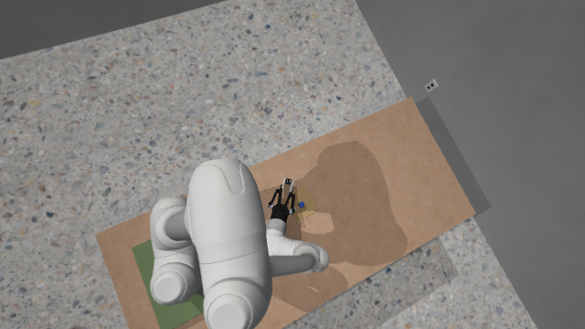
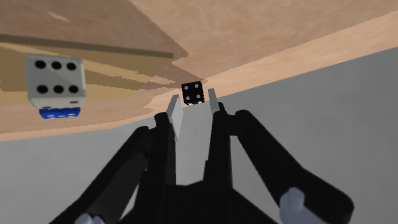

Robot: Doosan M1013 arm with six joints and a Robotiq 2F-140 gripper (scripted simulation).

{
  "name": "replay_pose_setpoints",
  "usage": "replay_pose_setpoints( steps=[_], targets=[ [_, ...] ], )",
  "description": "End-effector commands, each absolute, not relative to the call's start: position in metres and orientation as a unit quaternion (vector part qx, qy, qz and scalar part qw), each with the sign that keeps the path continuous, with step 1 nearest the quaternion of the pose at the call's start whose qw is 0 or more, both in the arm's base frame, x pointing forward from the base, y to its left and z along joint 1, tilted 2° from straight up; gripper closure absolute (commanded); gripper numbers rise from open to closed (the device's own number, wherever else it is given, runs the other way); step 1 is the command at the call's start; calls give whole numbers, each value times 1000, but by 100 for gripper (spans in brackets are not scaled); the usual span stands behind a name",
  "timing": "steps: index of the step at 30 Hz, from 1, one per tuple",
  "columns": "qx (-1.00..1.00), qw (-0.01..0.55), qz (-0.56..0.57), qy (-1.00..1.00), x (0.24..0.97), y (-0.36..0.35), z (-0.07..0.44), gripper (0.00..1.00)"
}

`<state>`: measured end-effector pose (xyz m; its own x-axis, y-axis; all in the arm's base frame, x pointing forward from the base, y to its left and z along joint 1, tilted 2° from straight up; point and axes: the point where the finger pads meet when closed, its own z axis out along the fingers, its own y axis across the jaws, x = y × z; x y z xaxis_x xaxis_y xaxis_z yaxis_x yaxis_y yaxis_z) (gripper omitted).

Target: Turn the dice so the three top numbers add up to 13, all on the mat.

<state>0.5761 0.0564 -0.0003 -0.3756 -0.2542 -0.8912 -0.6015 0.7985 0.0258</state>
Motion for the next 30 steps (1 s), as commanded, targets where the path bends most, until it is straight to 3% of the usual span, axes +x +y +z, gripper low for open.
replay_pose_setpoints(
  steps=[1,21,30],
  targets=[
    [-264,492,177,810,565,48,7,75],
    [-264,492,177,810,553,39,21,75],
    [-264,492,177,810,554,37,58,75]
  ],
)
